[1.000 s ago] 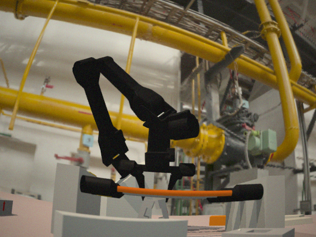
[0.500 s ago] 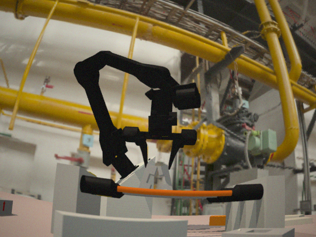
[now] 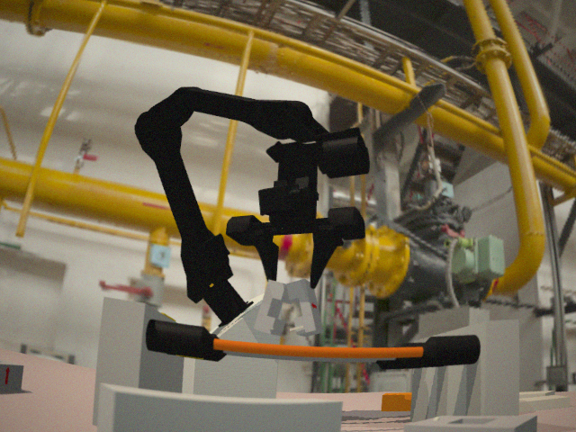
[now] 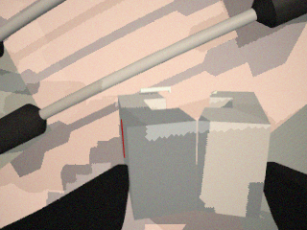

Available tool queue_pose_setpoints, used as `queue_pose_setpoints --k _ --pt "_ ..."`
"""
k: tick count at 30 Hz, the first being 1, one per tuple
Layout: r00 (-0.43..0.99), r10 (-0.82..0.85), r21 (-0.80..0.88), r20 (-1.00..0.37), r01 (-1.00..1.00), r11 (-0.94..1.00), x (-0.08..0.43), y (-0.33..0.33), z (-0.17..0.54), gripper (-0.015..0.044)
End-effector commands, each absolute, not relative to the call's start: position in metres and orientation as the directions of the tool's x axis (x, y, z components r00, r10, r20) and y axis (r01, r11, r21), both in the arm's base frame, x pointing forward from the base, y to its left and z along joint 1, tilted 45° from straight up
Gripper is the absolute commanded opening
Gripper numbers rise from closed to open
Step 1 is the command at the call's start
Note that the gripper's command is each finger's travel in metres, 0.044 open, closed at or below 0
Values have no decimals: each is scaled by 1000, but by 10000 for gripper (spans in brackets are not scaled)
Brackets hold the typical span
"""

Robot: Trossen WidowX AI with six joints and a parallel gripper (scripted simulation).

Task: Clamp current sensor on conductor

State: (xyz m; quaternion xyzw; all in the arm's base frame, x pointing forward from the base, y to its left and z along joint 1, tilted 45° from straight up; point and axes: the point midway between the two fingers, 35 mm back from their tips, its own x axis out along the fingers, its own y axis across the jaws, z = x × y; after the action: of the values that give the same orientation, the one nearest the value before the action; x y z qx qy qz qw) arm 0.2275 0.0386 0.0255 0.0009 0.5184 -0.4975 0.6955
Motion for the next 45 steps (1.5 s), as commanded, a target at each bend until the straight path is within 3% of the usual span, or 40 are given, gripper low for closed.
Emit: queue_pose_setpoints --k 1,11,22,45 --pt "-26 -692 -412 -721 819 398 248 36 30 0" --pt "-24 -693 -111 -720 991 81 292 20 39 0" --pt "-25 -702 229 -712 937 -264 335 -6 50 0" --pt "-24 -702 234 -712 934 -269 336 -26 29 0"
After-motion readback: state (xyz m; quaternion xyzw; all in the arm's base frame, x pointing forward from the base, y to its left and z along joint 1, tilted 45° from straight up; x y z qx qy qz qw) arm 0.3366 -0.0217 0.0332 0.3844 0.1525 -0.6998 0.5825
